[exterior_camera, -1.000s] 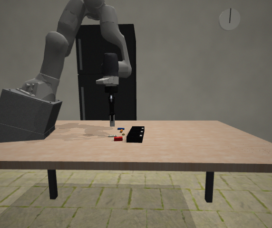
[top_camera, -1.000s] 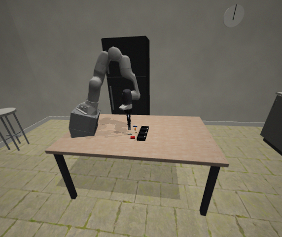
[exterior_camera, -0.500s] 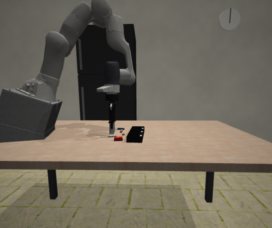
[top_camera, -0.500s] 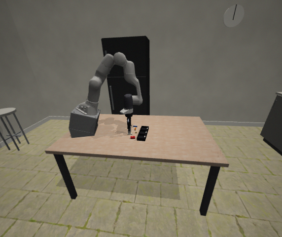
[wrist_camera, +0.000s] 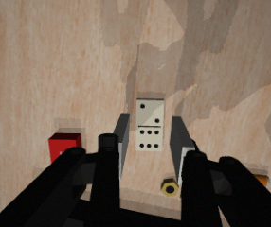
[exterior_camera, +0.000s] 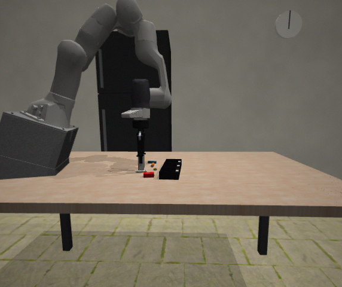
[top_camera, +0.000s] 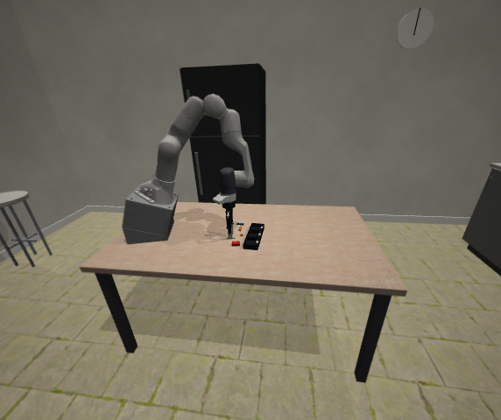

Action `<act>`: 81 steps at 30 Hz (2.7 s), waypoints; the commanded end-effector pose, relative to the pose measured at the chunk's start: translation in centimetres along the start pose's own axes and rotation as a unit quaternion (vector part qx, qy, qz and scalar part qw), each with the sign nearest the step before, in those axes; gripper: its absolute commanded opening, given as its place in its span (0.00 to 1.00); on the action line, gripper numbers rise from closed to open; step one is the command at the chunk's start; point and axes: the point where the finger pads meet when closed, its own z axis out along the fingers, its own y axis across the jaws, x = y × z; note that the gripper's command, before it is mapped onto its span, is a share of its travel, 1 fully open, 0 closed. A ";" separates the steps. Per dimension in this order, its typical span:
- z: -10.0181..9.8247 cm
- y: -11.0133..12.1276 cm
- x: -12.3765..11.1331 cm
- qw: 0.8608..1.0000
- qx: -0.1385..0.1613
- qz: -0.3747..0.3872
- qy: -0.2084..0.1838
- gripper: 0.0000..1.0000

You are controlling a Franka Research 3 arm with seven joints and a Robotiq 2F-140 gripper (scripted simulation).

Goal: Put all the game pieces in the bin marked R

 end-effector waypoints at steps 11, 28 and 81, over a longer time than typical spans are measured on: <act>1.2 0.1 0.0 1.000 -0.001 -0.023 -0.006 0.25; 1.2 0.1 0.0 1.000 -0.001 -0.023 -0.006 0.13; -4.8 0.1 0.0 1.000 -0.001 -0.023 -0.006 0.13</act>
